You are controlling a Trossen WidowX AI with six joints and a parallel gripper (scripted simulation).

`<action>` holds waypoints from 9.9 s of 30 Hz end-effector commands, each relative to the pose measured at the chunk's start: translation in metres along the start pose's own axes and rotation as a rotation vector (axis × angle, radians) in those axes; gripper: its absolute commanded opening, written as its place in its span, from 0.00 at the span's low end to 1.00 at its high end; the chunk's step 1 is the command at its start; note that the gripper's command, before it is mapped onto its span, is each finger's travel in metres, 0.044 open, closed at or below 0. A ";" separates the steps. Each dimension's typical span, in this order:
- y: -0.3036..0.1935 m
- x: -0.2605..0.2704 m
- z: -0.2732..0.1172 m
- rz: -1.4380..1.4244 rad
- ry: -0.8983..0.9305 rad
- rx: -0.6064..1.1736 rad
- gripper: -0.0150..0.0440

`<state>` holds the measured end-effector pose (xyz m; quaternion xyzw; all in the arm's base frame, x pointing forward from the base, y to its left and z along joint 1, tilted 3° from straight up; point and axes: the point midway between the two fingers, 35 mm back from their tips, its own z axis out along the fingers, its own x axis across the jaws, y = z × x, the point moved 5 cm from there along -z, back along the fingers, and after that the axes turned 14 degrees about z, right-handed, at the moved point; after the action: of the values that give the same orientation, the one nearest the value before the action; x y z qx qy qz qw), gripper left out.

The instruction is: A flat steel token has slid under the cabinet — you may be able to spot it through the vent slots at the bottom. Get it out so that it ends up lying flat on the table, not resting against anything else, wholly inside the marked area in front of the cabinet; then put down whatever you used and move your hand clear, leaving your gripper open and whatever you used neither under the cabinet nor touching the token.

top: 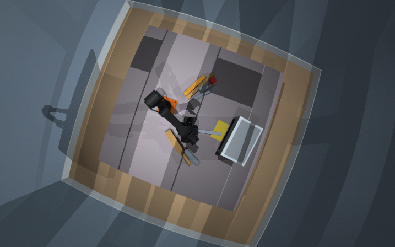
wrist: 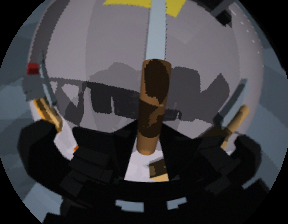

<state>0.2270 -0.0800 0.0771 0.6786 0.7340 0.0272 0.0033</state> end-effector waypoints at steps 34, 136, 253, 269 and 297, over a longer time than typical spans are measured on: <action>0.002 -0.043 -0.002 -0.019 -0.007 -0.003 0.25; 0.059 -0.036 0.000 -0.020 -0.006 -0.007 0.25; 0.157 0.016 0.000 -0.020 -0.002 -0.014 0.25; 0.150 0.012 0.000 -0.020 -0.002 -0.014 0.25; 0.121 0.003 0.001 -0.020 -0.003 -0.011 0.25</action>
<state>0.3516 -0.0654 0.0830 0.6716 0.7402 0.0302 0.0098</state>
